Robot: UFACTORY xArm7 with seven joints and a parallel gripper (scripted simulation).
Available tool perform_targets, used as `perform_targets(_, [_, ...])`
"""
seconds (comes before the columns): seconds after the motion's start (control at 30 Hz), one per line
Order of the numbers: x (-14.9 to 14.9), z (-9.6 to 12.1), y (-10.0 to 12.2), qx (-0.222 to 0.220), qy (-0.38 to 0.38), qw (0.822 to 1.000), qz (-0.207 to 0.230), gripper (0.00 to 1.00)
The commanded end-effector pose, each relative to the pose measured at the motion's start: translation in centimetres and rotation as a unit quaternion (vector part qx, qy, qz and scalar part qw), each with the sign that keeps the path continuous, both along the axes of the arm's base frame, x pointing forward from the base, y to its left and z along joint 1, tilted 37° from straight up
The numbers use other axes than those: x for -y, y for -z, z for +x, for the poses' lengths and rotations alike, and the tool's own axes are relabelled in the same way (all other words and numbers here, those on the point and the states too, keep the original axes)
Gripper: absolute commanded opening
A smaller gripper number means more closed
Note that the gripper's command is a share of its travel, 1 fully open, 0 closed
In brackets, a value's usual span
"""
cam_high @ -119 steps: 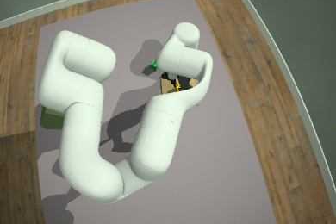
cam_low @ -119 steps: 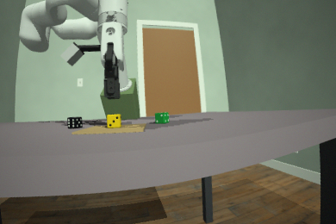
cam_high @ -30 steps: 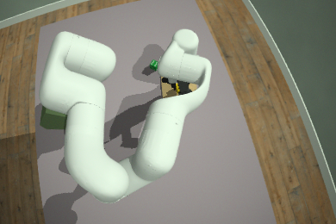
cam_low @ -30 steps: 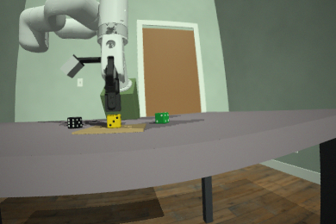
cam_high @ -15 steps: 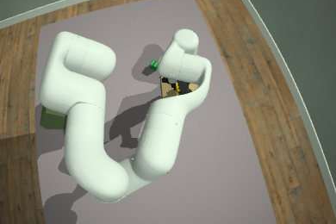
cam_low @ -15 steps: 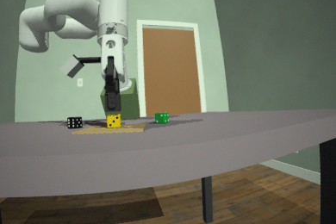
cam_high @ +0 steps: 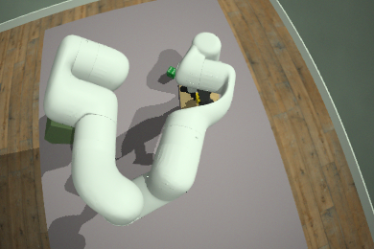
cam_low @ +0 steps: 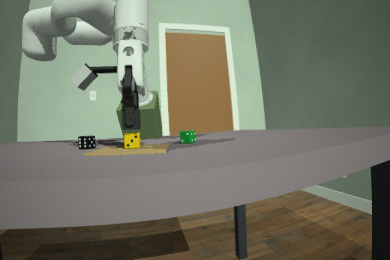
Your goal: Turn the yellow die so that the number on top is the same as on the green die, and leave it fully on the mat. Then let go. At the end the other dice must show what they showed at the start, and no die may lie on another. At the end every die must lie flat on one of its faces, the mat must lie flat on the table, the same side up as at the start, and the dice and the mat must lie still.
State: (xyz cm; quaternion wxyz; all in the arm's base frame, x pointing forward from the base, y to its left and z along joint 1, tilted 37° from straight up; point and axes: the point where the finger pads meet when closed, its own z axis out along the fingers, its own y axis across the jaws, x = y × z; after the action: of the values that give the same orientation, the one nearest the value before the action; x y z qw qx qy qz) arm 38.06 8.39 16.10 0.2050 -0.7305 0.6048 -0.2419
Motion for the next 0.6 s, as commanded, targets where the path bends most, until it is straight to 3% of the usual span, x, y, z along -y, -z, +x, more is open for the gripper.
perform_targets(0.0, [0.0,0.0,-0.1,0.001,0.000,1.000,0.000,0.47])
perform_targets(0.57, [0.0,-2.3,-3.1,0.001,0.000,1.000,0.000,0.47])
